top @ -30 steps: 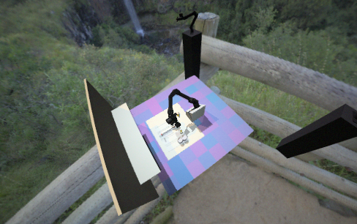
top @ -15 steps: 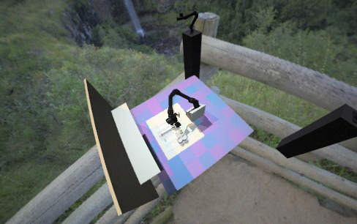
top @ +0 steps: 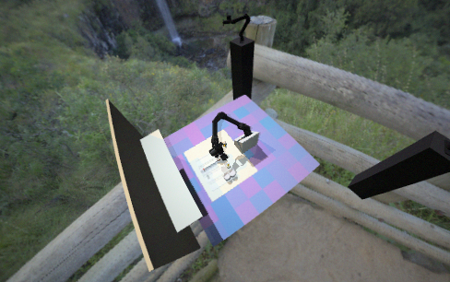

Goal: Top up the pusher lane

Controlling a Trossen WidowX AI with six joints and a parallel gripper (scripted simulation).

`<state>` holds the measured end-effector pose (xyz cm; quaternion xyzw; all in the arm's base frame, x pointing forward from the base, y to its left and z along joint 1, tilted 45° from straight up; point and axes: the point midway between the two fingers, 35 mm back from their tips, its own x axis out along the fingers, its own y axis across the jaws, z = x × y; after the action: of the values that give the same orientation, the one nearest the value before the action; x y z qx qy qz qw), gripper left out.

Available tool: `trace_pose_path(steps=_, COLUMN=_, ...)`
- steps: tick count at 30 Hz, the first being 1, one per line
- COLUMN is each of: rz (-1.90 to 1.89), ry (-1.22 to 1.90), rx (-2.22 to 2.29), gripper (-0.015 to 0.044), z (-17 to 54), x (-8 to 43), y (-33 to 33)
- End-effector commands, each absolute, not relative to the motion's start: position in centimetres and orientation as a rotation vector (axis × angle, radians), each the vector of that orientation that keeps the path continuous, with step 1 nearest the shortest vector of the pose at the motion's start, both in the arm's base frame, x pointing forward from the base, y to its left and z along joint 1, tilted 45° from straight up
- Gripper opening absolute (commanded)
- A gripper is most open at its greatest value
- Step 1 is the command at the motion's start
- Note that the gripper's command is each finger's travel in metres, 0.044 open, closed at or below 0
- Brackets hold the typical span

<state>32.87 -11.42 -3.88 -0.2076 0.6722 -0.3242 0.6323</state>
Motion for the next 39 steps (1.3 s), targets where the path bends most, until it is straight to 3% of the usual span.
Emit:
trace_pose_path(steps=1, rz=-0.749, ry=1.511, rx=-0.474, gripper=0.0, z=-3.6, x=33.65, y=-11.53)
trace_pose_path(steps=39, rz=-0.749, ry=1.511, rx=-0.474, gripper=0.0, z=-3.89, x=33.9, y=-11.87)
